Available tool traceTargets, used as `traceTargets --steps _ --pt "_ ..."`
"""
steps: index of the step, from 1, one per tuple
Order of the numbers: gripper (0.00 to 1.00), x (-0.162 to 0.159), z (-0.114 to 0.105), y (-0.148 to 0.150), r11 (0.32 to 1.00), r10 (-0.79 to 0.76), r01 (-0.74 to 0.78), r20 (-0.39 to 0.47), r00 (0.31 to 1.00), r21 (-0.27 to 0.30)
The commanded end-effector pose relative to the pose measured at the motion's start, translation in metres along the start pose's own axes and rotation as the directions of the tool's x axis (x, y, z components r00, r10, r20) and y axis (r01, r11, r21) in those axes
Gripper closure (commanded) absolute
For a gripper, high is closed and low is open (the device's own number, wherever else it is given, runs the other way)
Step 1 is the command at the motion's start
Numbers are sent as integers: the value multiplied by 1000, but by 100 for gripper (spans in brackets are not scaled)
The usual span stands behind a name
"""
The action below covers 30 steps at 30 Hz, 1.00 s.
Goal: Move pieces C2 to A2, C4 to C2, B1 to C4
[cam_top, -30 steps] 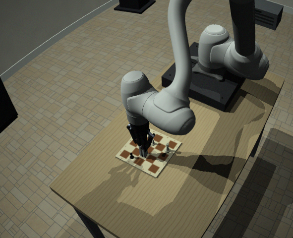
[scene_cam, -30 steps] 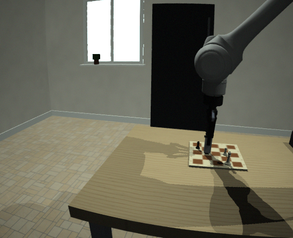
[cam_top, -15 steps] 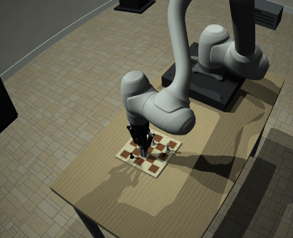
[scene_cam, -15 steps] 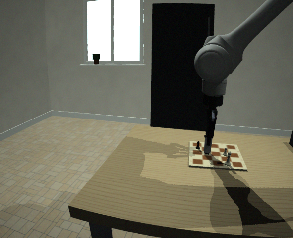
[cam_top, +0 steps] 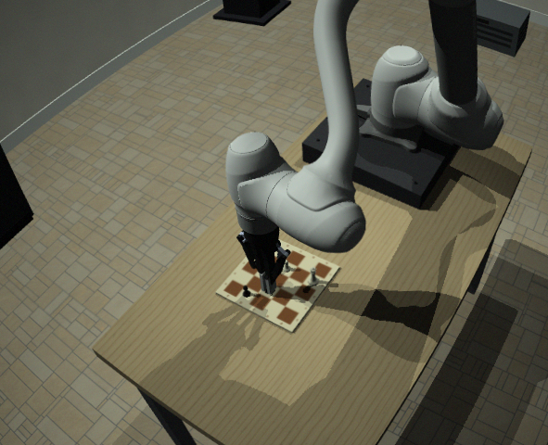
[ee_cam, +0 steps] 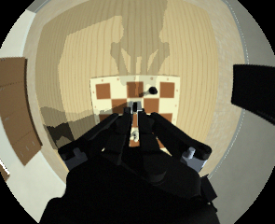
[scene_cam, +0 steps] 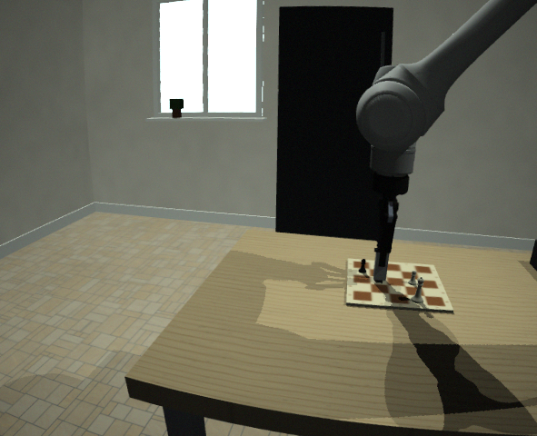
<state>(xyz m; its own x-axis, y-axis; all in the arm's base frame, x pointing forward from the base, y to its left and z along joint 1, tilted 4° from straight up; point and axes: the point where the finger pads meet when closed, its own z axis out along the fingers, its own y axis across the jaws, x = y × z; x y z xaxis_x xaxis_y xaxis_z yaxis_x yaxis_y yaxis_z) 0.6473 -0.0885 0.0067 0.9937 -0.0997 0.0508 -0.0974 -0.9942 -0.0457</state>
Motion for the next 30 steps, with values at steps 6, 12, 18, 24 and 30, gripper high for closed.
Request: traceTargets --steps 6,12,18,24,30 --pt "96 0 0 0 1000 0 0 0 1000 0" --pt "92 0 0 0 1000 0 0 0 1000 0" --pt "84 0 0 0 1000 0 0 0 1000 0" --pt "80 0 0 0 1000 0 0 0 1000 0" --pt "80 0 0 0 1000 0 0 0 1000 0"
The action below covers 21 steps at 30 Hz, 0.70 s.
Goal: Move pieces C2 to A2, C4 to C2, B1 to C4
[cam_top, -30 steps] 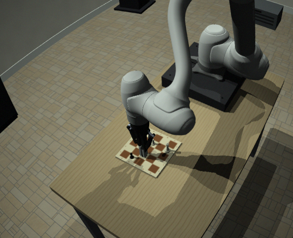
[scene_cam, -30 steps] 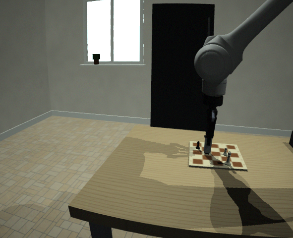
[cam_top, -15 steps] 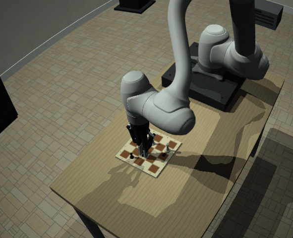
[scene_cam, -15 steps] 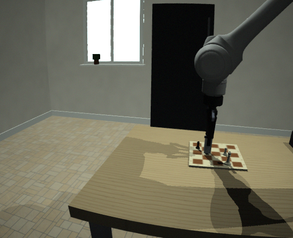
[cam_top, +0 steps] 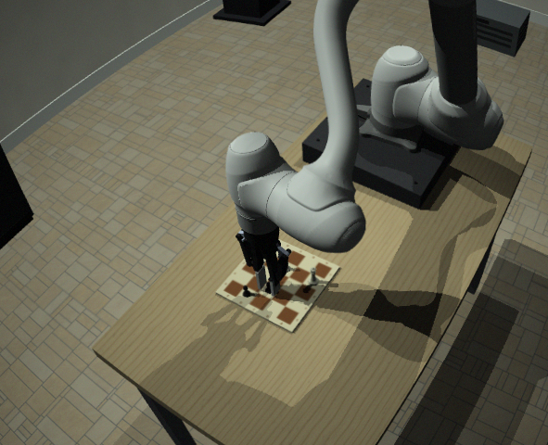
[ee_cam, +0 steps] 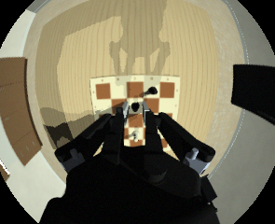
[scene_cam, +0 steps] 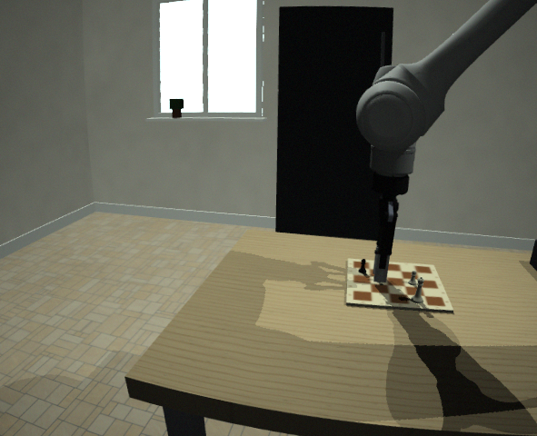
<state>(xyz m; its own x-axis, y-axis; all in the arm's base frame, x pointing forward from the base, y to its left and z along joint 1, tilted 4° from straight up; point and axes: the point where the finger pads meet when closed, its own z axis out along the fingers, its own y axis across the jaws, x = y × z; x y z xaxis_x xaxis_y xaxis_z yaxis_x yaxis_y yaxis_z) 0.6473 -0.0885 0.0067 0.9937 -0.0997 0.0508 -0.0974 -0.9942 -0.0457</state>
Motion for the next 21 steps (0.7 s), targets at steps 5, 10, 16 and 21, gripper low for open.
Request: traceTargets --steps 5,10,16,21 --pt "80 0 -3 0 1000 0 0 0 1000 0" --pt "80 0 -18 0 1000 0 0 0 1000 0" --pt "80 0 -37 0 1000 0 0 0 1000 0" --pt "80 0 -65 0 1000 0 0 0 1000 0"
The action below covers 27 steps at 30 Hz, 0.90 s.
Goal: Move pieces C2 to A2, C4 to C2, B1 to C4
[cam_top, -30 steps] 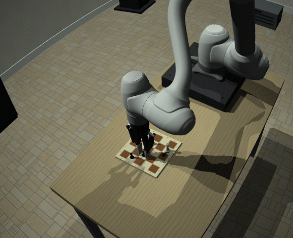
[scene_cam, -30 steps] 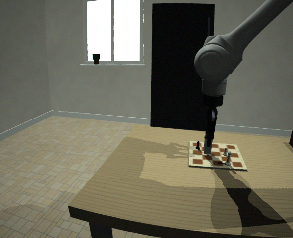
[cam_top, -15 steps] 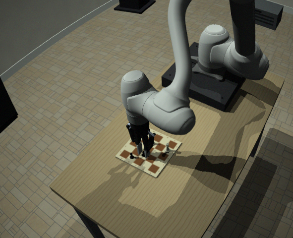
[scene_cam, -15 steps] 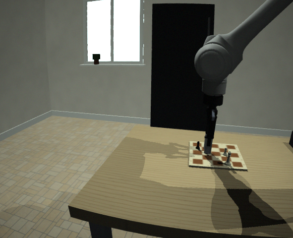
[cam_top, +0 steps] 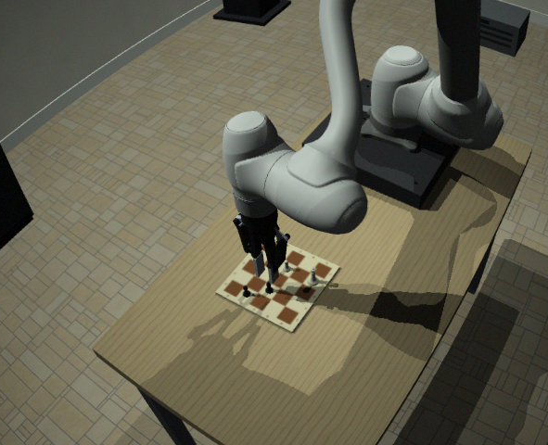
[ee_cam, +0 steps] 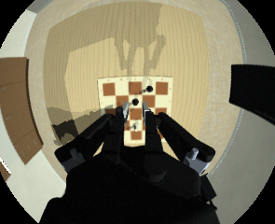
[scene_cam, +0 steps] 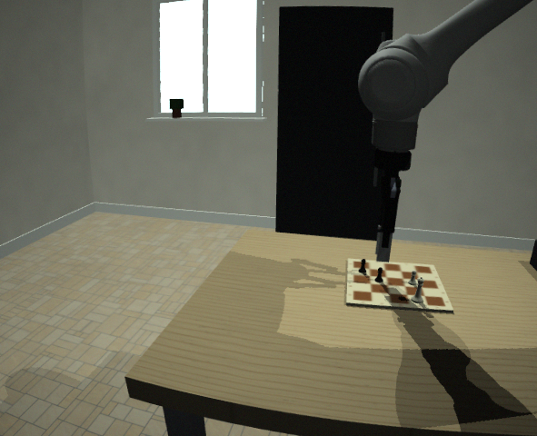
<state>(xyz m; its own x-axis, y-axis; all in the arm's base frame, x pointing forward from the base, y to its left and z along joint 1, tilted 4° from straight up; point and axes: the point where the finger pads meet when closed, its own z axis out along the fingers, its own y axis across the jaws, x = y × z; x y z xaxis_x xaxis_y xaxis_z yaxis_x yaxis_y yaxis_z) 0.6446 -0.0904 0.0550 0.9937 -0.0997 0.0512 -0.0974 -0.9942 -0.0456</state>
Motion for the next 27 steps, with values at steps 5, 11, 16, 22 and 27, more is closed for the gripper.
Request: traceTargets --steps 5,11,16,22,27 --pt "80 0 -36 0 1000 0 0 0 1000 0" --pt "80 0 -41 0 1000 0 0 0 1000 0" --pt "0 0 -42 0 1000 0 0 0 1000 0" --pt "0 0 -42 0 1000 0 0 0 1000 0" --pt "0 0 -42 0 1000 0 0 0 1000 0"
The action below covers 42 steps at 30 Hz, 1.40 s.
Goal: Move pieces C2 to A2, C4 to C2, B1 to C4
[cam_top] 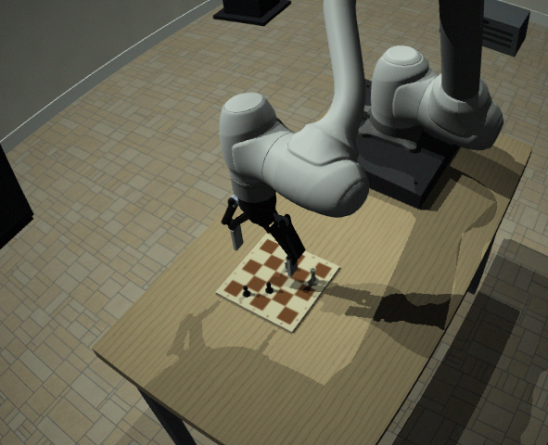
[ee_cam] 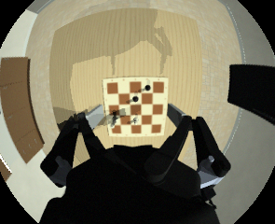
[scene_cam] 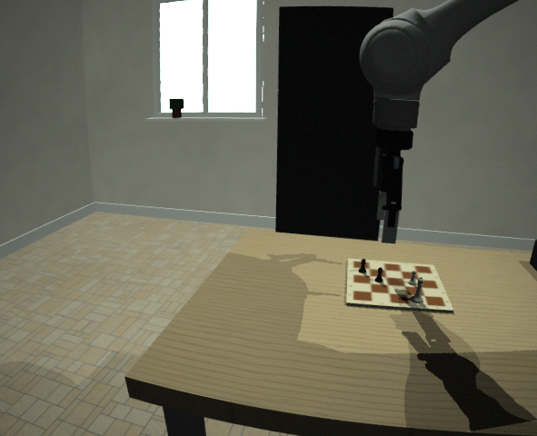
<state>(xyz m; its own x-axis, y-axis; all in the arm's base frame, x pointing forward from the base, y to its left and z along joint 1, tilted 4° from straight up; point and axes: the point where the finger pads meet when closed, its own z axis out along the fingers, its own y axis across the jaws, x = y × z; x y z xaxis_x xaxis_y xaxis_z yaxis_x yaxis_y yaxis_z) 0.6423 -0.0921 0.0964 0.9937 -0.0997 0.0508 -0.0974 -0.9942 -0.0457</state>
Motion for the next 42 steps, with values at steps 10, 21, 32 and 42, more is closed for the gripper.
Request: traceTargets --steps 10,21,32,42 --pt "0 0 -1 0 1000 0 0 0 1000 0" --pt "0 0 -23 0 1000 0 0 0 1000 0" --pt "0 0 -58 0 1000 0 0 0 1000 0" --pt "0 0 -64 0 1000 0 0 0 1000 0"
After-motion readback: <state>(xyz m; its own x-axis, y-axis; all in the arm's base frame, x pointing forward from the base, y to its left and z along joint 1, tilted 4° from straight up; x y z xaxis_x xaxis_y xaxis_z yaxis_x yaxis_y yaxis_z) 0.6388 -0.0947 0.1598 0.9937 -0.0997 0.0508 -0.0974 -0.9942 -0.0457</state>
